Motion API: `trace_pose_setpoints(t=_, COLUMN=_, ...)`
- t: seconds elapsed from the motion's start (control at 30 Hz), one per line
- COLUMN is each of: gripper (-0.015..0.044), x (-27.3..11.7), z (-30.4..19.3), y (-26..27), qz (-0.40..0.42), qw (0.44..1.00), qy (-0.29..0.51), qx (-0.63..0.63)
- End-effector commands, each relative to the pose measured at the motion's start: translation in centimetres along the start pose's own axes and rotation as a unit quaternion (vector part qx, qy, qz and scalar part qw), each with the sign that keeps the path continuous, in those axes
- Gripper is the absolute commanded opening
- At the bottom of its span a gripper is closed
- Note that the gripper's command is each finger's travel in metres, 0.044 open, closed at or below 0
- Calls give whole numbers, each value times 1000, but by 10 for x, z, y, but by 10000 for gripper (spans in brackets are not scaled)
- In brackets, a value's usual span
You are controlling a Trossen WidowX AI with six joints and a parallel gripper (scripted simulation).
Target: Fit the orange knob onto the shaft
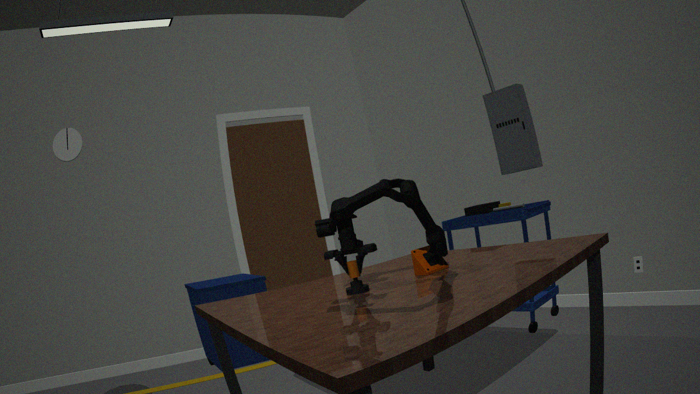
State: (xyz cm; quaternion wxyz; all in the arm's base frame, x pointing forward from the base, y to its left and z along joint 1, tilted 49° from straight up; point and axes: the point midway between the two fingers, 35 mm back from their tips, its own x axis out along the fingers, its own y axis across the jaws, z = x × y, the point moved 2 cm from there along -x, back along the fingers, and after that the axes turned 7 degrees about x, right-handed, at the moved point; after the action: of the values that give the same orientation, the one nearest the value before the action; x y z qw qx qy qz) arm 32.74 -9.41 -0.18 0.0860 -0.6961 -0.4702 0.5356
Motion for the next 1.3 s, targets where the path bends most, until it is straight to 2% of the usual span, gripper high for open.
trace_pose_setpoints(t=0.0, gripper=0, x=-7, z=0, y=2, qz=4, qw=1000, qy=0, qx=7)
trace_pose_setpoints(t=1.27, gripper=0, x=0, z=0, y=0, qz=3, qw=999, qy=0, qx=33)
